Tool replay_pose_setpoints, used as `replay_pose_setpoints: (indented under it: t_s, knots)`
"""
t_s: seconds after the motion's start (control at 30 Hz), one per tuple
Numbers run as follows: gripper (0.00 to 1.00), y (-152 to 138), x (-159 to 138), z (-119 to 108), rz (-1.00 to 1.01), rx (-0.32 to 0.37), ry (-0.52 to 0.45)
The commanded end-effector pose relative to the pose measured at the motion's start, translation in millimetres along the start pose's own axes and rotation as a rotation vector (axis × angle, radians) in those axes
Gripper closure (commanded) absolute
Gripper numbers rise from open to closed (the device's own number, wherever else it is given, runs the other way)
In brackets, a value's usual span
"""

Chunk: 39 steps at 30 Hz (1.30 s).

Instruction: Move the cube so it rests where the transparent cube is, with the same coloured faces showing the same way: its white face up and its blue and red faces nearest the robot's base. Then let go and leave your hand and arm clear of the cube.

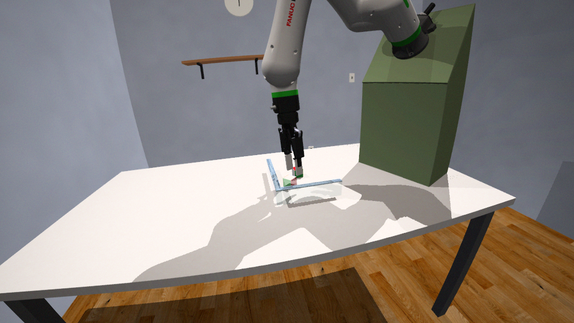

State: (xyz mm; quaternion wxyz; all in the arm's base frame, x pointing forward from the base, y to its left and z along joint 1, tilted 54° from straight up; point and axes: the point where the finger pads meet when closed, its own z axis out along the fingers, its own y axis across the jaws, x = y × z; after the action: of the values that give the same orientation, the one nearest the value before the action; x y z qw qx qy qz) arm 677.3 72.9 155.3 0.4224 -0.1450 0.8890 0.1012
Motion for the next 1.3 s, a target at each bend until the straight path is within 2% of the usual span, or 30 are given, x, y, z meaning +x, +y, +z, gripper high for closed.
replay_pose_setpoints:
  t_s: [0.0,0.5,1.27]
  knots:
    - [0.59,-3,0,0,0.055,0.01,-0.015]
    - [0.59,-13,0,1,0.203,0.036,-0.055]
    - [0.59,-14,0,1,0.216,0.039,-0.059]
